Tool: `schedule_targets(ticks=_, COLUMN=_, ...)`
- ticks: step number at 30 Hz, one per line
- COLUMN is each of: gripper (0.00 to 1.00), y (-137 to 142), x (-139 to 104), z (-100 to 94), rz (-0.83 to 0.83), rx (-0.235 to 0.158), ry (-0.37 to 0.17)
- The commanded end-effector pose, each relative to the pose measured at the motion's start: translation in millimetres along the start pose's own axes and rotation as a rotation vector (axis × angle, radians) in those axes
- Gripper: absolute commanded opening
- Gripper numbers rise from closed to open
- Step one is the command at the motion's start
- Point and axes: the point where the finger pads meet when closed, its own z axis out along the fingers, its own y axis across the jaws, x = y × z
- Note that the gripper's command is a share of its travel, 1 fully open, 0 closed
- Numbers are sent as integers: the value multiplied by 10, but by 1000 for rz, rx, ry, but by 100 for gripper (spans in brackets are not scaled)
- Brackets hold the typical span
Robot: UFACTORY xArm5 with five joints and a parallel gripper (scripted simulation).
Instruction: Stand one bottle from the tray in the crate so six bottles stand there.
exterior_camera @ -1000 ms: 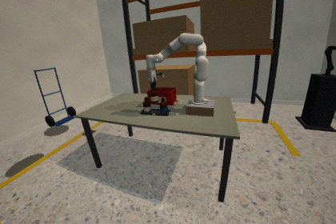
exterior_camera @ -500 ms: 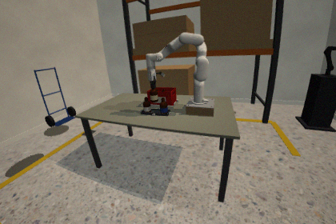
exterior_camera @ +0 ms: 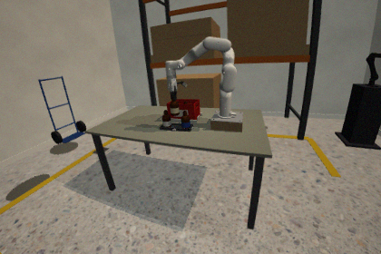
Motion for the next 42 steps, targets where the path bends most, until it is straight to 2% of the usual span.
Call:
schedule_targets(ticks=1, gripper=0, y=-6, x=-10, z=-16, rz=0, rx=2, ry=-4)
schedule_targets(ticks=19, gripper=0, y=-6, x=-9, z=-49, rz=0, rx=2, ry=-4)
schedule_targets(ticks=42, gripper=0, y=-7, x=-6, z=-270, rz=0, rx=2, ry=-4)
